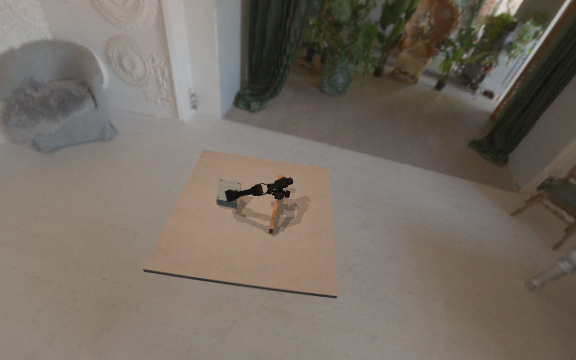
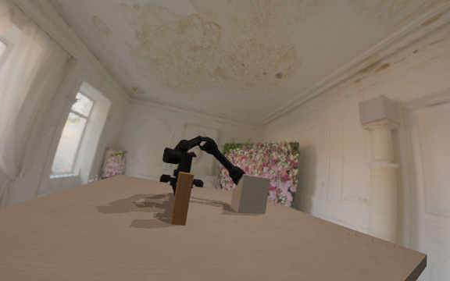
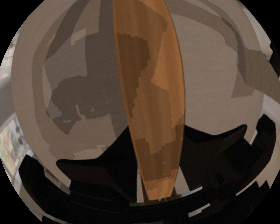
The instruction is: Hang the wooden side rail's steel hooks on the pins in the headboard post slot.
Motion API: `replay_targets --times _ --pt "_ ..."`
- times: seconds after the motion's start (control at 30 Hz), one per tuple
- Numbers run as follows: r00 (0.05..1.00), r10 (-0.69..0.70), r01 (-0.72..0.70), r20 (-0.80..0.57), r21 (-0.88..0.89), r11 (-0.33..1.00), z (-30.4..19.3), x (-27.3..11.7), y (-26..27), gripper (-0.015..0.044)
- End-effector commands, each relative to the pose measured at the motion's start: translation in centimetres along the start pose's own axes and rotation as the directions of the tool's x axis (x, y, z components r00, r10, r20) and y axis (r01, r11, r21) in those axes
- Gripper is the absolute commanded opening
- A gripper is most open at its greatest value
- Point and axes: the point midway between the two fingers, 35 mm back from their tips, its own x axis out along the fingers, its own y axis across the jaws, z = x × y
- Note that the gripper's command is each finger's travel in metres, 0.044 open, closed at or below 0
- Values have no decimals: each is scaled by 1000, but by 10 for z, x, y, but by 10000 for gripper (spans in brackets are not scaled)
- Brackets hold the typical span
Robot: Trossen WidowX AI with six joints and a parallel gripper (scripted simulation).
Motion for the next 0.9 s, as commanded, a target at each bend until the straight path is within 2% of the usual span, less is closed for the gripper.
replay_targets --times 0.0,0.87 --pt "1000 12 -12 -4 1 1000 -4 -5 0 0" --pt "1000 12 -12 -4 1 1000 -7 -5 0 0"
